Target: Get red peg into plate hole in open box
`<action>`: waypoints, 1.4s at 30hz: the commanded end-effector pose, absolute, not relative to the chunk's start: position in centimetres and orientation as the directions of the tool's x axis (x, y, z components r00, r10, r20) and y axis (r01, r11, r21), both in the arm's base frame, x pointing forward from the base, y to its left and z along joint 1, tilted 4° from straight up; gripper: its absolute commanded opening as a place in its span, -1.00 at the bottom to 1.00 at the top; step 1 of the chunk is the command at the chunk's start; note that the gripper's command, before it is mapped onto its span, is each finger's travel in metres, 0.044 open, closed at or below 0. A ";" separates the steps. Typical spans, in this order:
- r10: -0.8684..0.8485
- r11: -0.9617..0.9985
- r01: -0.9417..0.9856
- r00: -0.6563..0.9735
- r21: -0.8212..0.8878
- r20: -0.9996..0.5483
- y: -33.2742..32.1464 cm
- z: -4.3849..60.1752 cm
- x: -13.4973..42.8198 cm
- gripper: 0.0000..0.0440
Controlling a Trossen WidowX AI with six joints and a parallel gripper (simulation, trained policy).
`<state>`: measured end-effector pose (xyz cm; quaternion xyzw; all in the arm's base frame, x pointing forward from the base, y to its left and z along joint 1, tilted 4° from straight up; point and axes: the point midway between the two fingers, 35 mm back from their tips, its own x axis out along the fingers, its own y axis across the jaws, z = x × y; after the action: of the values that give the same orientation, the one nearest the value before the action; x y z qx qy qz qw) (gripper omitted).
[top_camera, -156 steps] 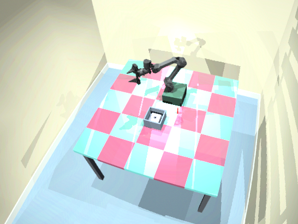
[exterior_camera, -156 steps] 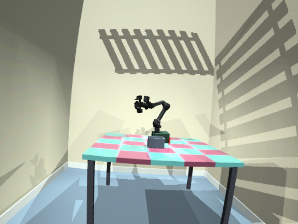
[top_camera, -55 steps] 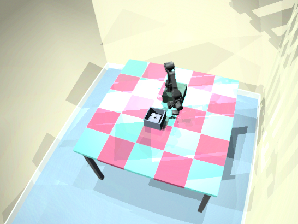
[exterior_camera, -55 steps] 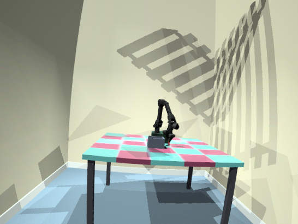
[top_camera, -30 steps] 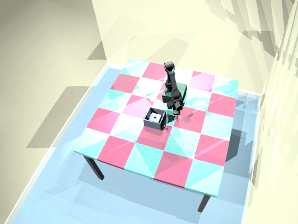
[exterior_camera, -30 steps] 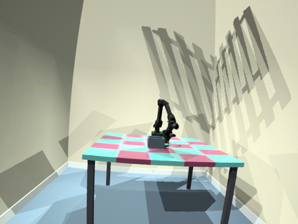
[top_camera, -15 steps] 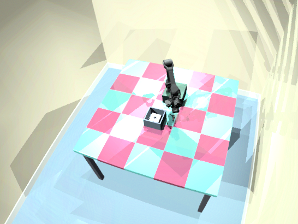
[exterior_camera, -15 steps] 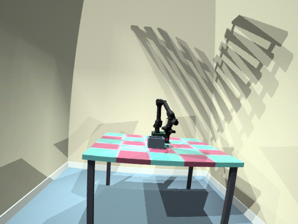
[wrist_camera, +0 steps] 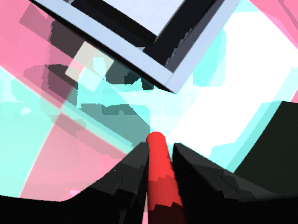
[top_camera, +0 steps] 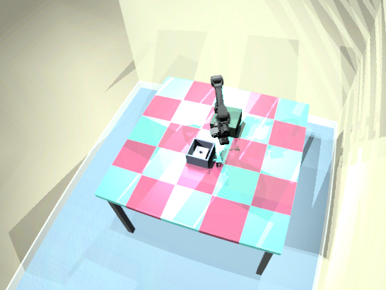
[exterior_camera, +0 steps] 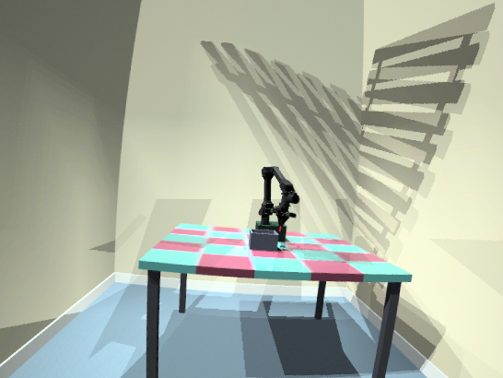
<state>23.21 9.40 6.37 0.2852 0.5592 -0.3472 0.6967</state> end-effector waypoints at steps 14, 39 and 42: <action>-0.173 0.584 0.811 0.166 0.035 -0.971 5.5 9.2 27.8 -1.00; -0.132 0.490 0.870 0.140 0.058 -0.981 -1.2 6.8 32.7 -0.99; -0.125 0.487 0.872 0.126 0.050 -0.984 -1.5 5.9 32.9 -0.99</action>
<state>32.70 -1.28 6.86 0.3424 0.5376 -0.3731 0.6742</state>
